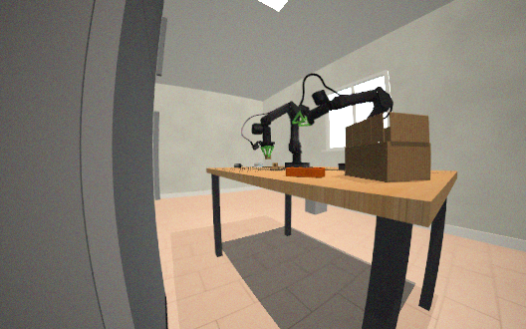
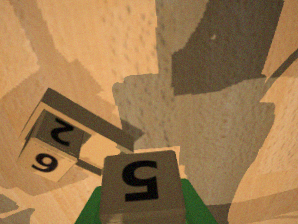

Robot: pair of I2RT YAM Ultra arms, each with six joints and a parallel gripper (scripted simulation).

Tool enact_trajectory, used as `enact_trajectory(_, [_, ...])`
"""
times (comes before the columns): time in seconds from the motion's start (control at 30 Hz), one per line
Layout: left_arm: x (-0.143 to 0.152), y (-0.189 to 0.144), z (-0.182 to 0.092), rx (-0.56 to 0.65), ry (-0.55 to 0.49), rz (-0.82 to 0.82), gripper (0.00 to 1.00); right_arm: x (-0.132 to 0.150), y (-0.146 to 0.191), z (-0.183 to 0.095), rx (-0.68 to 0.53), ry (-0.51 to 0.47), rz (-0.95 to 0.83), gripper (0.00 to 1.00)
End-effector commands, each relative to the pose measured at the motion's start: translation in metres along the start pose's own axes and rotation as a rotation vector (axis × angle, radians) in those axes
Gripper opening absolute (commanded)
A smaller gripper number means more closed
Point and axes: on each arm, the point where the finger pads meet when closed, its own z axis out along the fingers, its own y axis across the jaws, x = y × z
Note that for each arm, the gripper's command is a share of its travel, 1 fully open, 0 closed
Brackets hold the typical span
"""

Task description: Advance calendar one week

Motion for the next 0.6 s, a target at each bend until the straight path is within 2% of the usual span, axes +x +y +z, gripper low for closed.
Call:
enact_trajectory(0.0, [-0.017,0.001,-0.006,-0.003,-0.061,0.021,1.0,0.009,0.007,-0.011,0.012,-0.031,0.014,0.27])
enact_trajectory(0.3, [-0.017,0.001,-0.006,-0.003,-0.061,0.021,1.0,0.019,0.014,-0.013,0.016,-0.062,-0.02,0.27])
enact_trajectory(0.4, [-0.017,0.001,-0.006,-0.003,-0.061,0.021,1.0,0.019,0.014,-0.013,0.017,-0.059,-0.118,0.27])
enact_trajectory(0.53, [-0.017,0.001,-0.006,-0.003,-0.061,0.021,1.0,0.019,0.015,-0.014,0.015,-0.04,-0.343,0.27])
enact_trajectory(0.57, [-0.017,0.001,-0.006,-0.003,-0.061,0.021,1.0,0.019,0.015,-0.014,0.015,-0.04,-0.343,0.27])
